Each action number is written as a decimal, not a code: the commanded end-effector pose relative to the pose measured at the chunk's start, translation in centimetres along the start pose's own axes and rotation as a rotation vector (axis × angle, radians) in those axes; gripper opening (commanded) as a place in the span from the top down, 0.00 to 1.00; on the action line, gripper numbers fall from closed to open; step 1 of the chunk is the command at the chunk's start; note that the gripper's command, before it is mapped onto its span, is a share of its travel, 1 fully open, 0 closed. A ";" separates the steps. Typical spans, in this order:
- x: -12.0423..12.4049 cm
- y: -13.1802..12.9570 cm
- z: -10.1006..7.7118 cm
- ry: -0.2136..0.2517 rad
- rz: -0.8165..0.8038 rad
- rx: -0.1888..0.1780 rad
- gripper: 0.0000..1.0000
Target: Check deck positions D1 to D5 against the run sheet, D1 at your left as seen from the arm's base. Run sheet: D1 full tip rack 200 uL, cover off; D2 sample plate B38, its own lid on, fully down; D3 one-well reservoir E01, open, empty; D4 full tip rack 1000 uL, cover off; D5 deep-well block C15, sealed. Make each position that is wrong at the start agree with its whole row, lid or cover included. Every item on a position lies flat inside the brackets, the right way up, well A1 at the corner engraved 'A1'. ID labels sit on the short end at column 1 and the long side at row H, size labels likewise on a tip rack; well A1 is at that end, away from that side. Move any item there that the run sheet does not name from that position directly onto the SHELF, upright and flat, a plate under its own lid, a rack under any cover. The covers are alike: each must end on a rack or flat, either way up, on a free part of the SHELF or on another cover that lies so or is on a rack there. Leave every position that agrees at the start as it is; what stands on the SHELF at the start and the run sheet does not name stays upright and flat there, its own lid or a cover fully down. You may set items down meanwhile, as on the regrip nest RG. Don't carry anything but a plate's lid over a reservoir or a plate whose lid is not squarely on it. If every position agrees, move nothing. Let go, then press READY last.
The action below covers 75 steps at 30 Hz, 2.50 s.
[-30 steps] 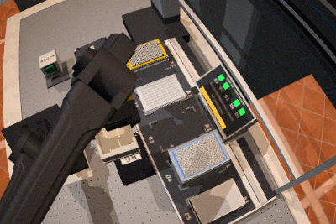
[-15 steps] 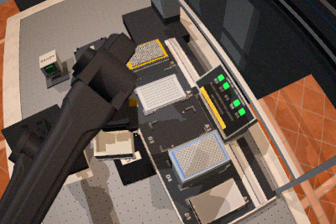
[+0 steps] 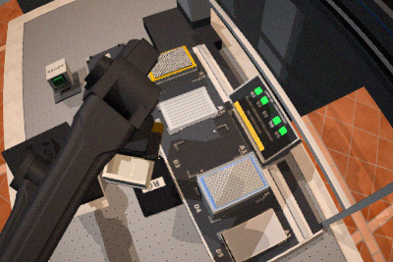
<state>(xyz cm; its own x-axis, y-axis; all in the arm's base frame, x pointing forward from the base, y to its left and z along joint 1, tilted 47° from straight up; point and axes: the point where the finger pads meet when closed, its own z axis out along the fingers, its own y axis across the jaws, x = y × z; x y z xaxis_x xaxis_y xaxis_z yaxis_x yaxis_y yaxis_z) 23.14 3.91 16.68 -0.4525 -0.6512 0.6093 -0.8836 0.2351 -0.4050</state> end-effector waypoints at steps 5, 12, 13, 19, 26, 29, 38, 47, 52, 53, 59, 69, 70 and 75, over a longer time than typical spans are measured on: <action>0.1 -0.8 -0.9 -0.014 0.201 0.003 1.00; 0.1 -0.8 -0.9 -0.013 0.282 0.002 1.00; 0.1 -0.8 -0.9 -0.013 0.282 0.002 1.00; 0.1 -0.8 -0.9 -0.013 0.382 0.001 1.00; 0.1 -0.8 -0.9 -0.014 0.521 0.001 1.00; 0.1 -0.8 -0.9 -0.014 0.581 0.001 1.00; 0.1 -0.8 -0.9 -0.014 0.721 0.000 1.00; 0.1 -0.8 -0.9 -0.014 0.881 0.000 1.00; 0.1 -0.8 -0.9 -0.014 0.961 -0.001 1.00; 0.1 -0.8 -0.9 -0.014 0.981 -0.001 1.00; 0.1 -0.8 -0.9 -0.014 1.041 -0.001 1.00; -0.2 -0.8 -0.9 -0.025 1.032 -0.001 1.00; -0.2 -0.8 -0.9 -0.025 1.032 -0.001 1.00; -1.6 0.7 -0.4 -0.017 1.019 0.004 1.00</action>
<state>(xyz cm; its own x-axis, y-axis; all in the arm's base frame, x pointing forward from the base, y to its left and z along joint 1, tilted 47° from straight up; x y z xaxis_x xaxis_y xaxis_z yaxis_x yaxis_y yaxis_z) 22.95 4.36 16.36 -0.9886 -0.1495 -0.0165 -0.0902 0.6773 -0.7302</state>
